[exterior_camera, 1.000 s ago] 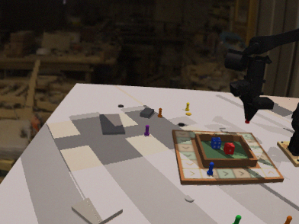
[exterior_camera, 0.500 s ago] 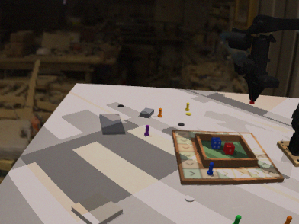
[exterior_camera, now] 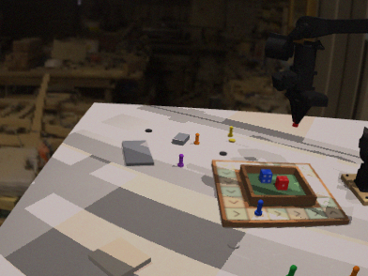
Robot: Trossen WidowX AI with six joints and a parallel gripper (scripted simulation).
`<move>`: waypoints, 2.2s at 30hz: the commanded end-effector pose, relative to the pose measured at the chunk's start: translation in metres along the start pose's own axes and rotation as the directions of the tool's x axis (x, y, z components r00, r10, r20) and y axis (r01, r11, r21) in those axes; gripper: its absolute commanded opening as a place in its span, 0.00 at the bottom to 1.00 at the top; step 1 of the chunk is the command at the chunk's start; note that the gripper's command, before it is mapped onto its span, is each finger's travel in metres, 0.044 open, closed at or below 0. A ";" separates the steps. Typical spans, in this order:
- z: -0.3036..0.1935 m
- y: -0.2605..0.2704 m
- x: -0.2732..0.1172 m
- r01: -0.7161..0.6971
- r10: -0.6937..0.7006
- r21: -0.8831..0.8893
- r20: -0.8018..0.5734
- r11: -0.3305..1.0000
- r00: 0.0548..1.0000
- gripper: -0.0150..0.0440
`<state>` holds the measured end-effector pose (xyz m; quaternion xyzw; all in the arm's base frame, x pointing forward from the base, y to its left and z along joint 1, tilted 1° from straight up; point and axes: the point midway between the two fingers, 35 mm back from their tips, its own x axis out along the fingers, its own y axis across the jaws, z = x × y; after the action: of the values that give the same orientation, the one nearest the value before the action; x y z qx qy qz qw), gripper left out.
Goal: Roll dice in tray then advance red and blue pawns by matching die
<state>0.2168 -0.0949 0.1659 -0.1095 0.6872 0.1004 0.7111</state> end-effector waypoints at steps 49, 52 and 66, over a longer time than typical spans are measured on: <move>0.134 -0.012 0.104 0.006 -0.006 0.001 0.012 1.000 1.000 0.25; 0.135 -0.012 0.108 0.006 -0.006 0.001 0.012 1.000 1.000 0.25; 0.135 -0.011 0.110 0.003 -0.003 -0.003 0.019 1.000 1.000 0.61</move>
<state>0.3531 -0.0667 0.0593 -0.1104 0.6809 0.1017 0.7169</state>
